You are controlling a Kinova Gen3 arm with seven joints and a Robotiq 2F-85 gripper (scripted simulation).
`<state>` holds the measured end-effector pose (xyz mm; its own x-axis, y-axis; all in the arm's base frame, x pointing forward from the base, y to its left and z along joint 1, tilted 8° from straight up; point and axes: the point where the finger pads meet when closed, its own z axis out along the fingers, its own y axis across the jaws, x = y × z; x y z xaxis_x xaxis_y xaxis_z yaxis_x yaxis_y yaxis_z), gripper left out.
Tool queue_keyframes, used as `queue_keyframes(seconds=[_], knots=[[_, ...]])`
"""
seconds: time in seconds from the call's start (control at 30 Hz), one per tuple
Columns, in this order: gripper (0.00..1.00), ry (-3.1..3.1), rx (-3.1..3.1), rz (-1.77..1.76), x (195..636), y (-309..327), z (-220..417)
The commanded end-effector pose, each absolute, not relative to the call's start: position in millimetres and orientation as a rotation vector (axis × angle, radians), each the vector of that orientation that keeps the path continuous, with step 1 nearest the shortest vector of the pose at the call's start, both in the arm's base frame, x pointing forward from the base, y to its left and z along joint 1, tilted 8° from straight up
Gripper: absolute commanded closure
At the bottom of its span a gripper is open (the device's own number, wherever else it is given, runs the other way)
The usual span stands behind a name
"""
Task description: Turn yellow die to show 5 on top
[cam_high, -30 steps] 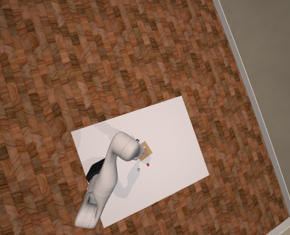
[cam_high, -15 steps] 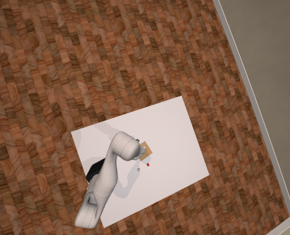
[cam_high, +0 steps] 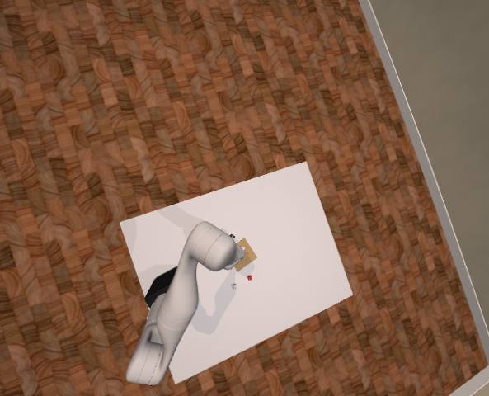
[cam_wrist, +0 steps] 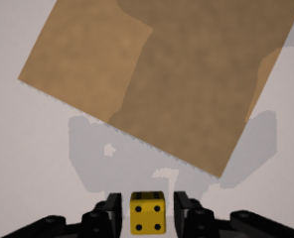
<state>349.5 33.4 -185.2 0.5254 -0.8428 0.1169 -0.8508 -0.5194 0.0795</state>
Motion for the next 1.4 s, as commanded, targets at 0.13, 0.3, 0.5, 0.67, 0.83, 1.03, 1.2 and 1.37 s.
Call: queue_keyframes(seconds=[0.13, 0.3, 0.5, 0.67, 0.83, 1.03, 1.2, 1.37], knots=[[0.65, -1.469, 2.632, 0.097, 350.0, 33.6, -184.8], [0.85, -1.469, 2.632, 0.097, 350.0, 33.6, -184.8], [0.85, -1.469, 2.632, 0.097, 350.0, 33.6, -184.8], [0.85, -1.469, 2.632, 0.097, 350.0, 33.6, -184.8], [0.85, -1.469, 2.632, 0.097, 350.0, 33.6, -184.8], [0.85, -1.469, 2.632, 0.097, 350.0, 33.6, -184.8], [0.85, -1.469, 2.632, 0.097, 350.0, 33.6, -184.8], [0.85, -1.469, 2.632, 0.097, 350.0, 33.7, -184.7]])
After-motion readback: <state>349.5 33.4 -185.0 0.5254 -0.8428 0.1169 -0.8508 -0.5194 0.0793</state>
